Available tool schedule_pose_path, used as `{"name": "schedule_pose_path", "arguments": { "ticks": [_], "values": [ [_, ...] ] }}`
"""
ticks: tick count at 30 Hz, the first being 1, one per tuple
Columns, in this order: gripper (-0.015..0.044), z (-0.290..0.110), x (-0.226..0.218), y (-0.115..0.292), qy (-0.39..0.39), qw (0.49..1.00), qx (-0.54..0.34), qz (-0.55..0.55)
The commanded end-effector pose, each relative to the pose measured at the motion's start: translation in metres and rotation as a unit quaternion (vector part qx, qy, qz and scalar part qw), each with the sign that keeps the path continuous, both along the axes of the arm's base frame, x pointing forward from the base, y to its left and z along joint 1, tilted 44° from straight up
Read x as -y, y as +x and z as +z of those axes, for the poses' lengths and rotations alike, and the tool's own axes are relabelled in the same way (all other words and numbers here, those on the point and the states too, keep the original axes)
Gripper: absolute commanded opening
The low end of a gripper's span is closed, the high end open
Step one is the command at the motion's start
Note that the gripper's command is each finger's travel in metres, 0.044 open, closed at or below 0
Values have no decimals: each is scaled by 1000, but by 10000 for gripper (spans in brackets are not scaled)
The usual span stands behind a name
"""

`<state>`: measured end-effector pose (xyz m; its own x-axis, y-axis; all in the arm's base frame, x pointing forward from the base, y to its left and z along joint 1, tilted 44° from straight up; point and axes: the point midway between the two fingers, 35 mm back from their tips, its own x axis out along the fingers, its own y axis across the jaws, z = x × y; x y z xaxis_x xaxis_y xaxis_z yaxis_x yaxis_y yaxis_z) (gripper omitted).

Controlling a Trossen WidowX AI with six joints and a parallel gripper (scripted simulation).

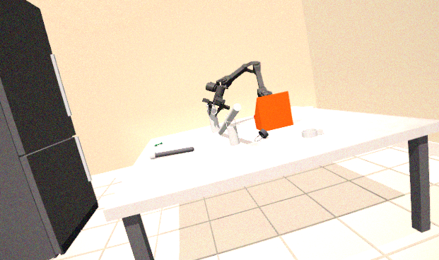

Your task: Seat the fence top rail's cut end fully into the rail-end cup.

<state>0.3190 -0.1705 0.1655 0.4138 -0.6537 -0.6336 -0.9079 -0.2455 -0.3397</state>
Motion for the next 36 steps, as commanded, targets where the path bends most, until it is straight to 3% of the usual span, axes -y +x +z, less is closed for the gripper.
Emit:
{"name": "schedule_pose_path", "arguments": {
  "ticks": [1, 28, 36],
  "values": [
    [0, 0, -2, -3, 4, 1000, -10, 15],
    [0, 1, 0, -2, 0, 1000, -4, 7],
    [210, 1, 0, -2, 0, 1000, -4, 7]
  ]
}}
